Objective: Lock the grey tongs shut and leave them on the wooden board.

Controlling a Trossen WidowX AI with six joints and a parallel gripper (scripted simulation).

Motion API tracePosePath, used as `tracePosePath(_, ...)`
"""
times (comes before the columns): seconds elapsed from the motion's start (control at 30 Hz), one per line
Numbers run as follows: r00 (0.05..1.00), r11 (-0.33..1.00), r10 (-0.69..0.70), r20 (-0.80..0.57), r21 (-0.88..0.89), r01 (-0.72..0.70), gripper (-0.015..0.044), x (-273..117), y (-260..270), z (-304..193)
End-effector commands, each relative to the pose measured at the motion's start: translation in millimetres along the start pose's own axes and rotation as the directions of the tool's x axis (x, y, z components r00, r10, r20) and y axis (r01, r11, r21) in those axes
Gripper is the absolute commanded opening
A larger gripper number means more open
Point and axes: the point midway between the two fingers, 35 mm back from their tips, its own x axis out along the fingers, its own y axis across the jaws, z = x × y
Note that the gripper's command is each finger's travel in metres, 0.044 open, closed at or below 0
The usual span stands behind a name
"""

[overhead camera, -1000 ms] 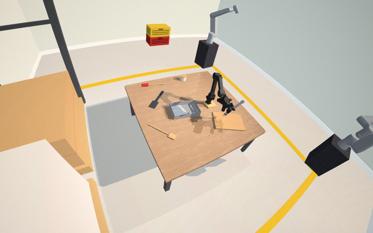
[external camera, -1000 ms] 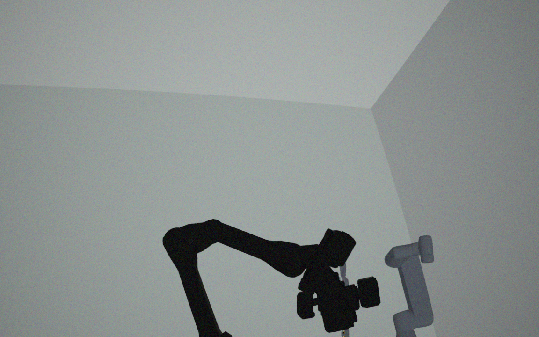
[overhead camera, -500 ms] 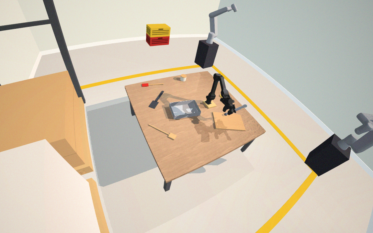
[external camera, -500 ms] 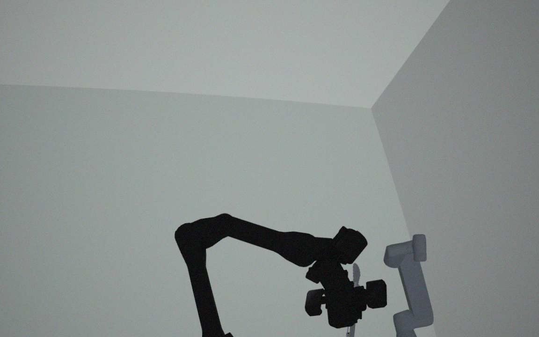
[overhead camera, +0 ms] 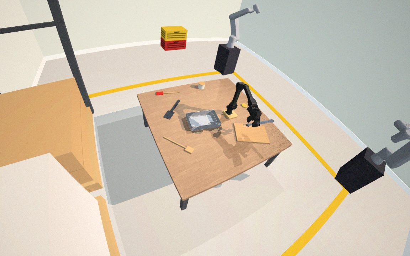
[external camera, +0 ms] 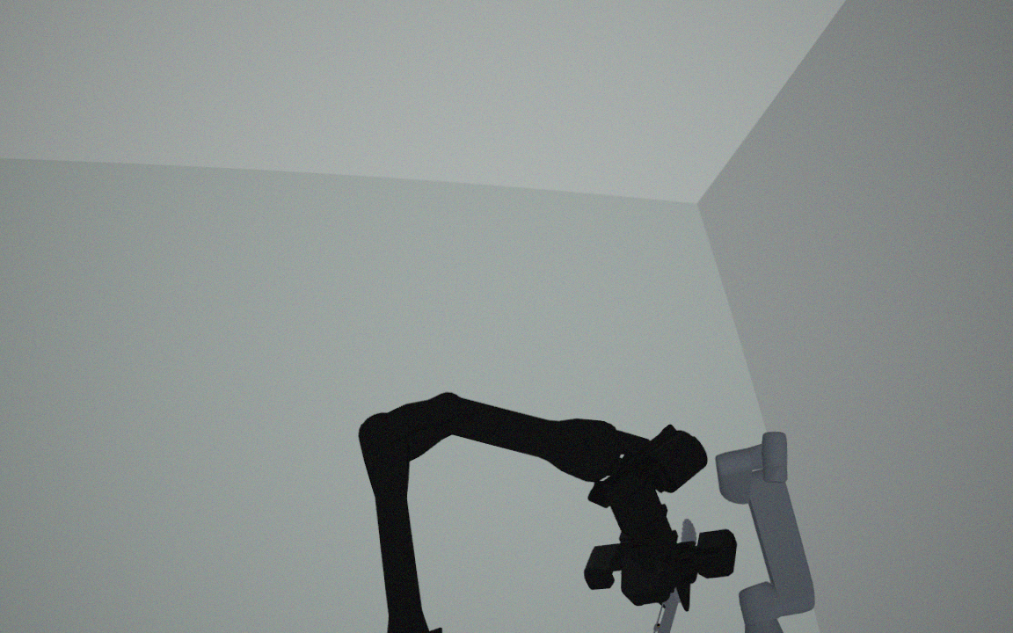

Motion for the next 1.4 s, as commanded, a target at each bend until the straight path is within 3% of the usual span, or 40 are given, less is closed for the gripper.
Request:
tracePosePath(0.0,0.998,1.0,0.011,0.068,-0.007,-0.011,-0.015,2,1,-4)
tracePosePath(0.6,0.922,0.999,0.033,0.386,-0.032,-0.023,-0.015,7,-7,-2)
tracePosePath(1.37,0.715,0.991,0.09,0.694,-0.136,0.007,-0.015,-5,-21,0)
